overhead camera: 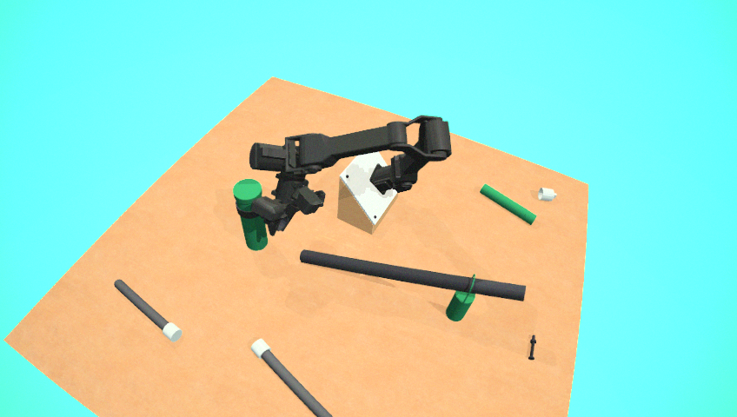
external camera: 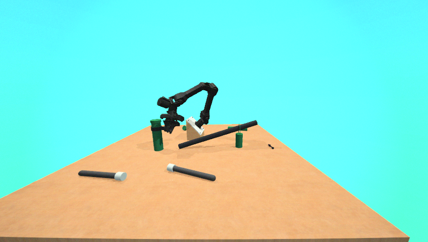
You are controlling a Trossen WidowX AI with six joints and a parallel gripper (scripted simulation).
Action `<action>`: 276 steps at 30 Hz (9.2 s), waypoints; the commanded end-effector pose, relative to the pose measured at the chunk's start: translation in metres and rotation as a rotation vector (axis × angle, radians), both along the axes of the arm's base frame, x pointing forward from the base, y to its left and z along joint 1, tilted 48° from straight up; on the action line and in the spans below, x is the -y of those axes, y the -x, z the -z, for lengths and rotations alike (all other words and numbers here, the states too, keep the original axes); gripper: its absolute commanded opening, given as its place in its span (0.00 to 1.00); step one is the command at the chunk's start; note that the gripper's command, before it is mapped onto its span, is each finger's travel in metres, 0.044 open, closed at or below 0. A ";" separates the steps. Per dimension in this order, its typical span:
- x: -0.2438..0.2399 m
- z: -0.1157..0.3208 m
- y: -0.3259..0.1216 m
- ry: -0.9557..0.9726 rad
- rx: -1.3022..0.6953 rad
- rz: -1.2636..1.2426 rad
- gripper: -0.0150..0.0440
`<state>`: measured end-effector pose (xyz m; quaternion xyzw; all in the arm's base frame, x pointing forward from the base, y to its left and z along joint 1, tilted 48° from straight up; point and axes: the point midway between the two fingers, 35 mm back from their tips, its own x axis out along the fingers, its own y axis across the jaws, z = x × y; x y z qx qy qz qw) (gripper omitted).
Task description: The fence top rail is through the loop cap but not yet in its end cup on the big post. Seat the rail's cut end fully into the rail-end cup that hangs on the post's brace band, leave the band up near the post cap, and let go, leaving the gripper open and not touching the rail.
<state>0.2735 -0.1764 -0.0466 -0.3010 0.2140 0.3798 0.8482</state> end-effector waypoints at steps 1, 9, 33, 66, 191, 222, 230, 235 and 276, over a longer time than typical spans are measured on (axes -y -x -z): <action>-0.001 0.000 0.003 0.001 0.023 -0.022 0.25; -0.002 0.001 0.009 0.010 0.065 -0.062 0.25; -0.002 0.001 0.014 0.019 0.105 -0.101 0.25; -0.001 -0.047 0.020 0.020 0.113 -0.109 1.00; -0.186 -0.063 -0.002 -1.206 -1.957 1.921 0.82; -0.142 -0.089 0.004 -1.176 -1.763 2.054 0.25; -0.108 -0.113 0.015 -1.133 -1.597 2.170 0.25; -0.111 -0.112 0.014 -1.136 -1.613 2.161 0.25; -0.096 -0.102 0.014 -1.133 -1.642 2.146 0.25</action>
